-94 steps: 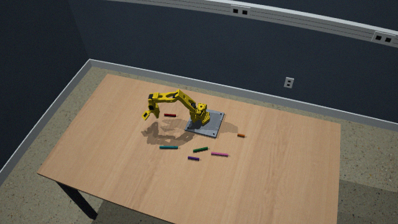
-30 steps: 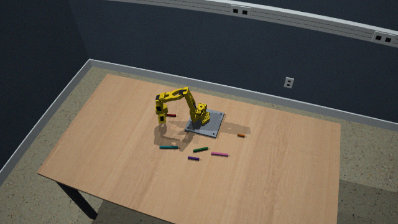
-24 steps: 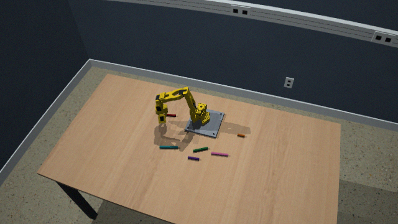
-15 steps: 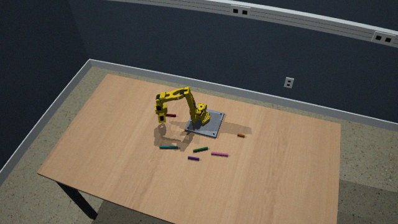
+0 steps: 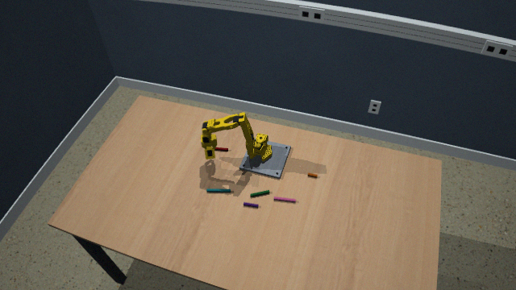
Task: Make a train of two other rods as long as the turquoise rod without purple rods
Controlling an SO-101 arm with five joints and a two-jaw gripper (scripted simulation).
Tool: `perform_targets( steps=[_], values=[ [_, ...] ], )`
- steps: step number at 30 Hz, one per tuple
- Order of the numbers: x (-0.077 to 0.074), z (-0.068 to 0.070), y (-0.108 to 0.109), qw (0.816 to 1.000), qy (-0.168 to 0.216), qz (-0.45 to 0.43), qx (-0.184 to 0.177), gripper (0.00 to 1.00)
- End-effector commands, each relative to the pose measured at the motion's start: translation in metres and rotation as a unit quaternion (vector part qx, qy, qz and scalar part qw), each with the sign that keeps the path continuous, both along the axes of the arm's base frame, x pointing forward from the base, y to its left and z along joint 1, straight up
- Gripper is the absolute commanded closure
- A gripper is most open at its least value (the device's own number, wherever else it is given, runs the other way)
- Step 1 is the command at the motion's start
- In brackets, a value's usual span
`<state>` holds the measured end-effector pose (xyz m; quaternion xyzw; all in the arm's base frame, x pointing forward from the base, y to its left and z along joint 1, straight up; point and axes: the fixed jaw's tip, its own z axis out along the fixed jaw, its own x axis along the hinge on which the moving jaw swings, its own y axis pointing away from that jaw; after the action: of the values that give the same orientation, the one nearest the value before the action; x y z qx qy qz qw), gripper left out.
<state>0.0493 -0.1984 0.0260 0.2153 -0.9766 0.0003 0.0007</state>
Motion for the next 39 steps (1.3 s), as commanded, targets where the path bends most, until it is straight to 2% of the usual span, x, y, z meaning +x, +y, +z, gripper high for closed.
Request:
perform_targets(
  steps=[1, 21, 30, 31, 39],
  values=[
    [0.001, -0.001, 0.003, 1.000, 0.000, 0.008, 0.001, 1.00],
    [0.001, -0.018, 0.003, 1.000, 0.000, 0.008, 0.001, 1.00],
    [0.001, -0.020, 0.003, 1.000, 0.000, 0.008, 0.001, 1.00],
    [0.000, -0.027, 0.007, 1.000, 0.004, 0.008, 0.019, 1.00],
    [0.000, -0.027, 0.007, 1.000, 0.004, 0.008, 0.019, 1.00]
  ],
)
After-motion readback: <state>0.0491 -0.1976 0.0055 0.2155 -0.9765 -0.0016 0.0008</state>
